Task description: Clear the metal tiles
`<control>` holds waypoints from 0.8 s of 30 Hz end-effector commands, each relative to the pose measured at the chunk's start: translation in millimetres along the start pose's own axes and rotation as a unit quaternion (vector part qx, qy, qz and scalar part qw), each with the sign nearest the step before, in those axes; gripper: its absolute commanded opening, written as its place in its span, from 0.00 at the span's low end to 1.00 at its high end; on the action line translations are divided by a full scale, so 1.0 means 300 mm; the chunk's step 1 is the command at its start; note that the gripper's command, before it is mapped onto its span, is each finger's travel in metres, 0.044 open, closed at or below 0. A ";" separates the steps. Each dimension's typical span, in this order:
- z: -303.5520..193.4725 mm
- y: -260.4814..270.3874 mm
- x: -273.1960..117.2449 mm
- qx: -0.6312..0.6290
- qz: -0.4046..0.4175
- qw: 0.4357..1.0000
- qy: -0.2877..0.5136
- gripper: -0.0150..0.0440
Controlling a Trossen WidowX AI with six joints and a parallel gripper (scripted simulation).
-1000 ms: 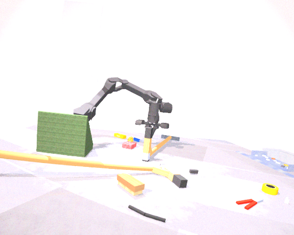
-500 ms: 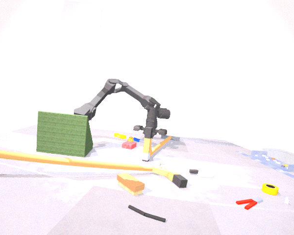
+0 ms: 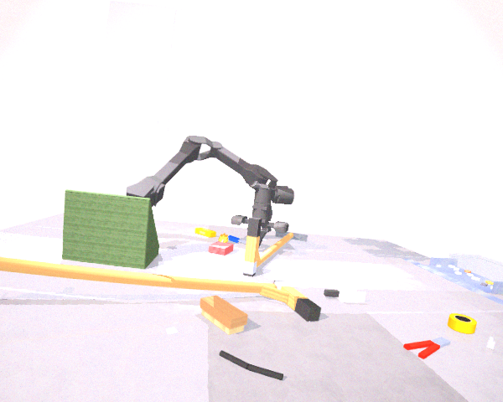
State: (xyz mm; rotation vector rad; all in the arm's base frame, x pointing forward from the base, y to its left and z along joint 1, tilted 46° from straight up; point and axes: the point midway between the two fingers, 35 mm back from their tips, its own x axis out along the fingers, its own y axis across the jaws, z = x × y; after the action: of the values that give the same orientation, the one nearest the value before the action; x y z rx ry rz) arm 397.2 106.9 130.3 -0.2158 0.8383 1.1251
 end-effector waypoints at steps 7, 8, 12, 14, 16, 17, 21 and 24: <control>0.007 -0.040 -0.001 -0.002 -0.002 1.000 0.002 0.25; 0.008 -0.043 -0.001 -0.002 -0.002 1.000 0.002 0.25; 0.010 -0.056 -0.002 -0.002 -0.002 1.000 0.002 0.25; 0.011 -0.063 -0.002 -0.002 -0.002 1.000 0.002 0.25; 0.012 -0.069 -0.002 -0.002 -0.002 1.000 0.002 0.25; 0.012 -0.073 -0.002 -0.002 -0.002 1.000 0.002 0.25; 0.014 -0.086 -0.003 -0.002 -0.002 1.000 0.002 0.25; 0.015 -0.096 -0.003 -0.002 -0.002 1.000 0.002 0.25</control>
State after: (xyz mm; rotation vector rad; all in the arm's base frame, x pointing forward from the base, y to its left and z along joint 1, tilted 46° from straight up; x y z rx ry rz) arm 419.5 97.9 127.7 -0.2198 0.8408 1.1223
